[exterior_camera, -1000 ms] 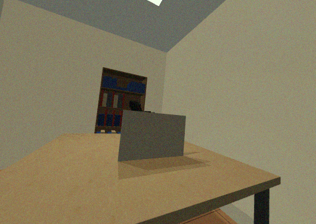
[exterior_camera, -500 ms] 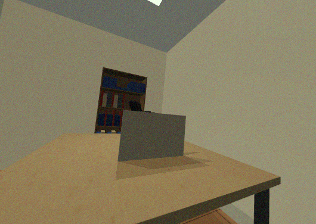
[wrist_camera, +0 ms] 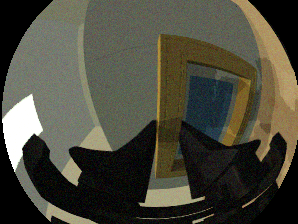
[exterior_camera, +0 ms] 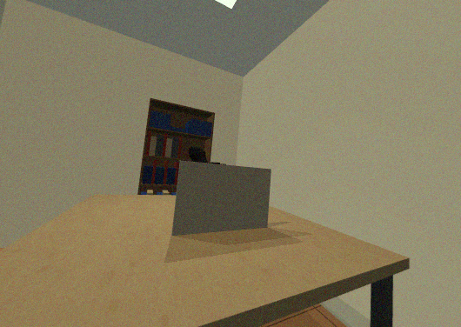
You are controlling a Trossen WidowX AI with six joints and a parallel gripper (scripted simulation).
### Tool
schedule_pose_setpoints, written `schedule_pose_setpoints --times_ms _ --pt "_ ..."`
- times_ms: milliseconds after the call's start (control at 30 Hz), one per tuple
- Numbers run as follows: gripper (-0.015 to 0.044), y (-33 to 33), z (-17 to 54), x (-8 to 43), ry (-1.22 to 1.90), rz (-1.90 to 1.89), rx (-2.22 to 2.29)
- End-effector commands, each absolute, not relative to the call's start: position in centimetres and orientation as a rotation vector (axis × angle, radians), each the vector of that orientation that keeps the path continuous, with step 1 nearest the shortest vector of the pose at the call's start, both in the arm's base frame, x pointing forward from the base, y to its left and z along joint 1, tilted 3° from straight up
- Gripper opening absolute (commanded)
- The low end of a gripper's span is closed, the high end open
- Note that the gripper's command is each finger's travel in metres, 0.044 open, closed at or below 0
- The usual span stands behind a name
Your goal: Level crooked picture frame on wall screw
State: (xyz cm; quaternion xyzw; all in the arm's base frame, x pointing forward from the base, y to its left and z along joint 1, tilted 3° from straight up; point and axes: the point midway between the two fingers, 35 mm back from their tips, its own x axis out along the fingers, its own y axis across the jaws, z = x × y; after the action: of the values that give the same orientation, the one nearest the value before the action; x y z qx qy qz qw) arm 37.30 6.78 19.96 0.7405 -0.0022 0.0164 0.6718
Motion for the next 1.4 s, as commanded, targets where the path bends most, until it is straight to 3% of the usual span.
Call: schedule_pose_setpoints --times_ms 0,100,200,1367 --pt "0.0076 6.86 19.99 37.33 -0.003 0.041 1.672" --pt "0.0056 6.86 19.99 37.33 -0.003 0.041 1.672" --pt "0.0 6.86 19.99 37.33 -0.003 0.041 1.672" --pt "0.0 6.69 20.89 37.29 -0.003 0.041 1.672"
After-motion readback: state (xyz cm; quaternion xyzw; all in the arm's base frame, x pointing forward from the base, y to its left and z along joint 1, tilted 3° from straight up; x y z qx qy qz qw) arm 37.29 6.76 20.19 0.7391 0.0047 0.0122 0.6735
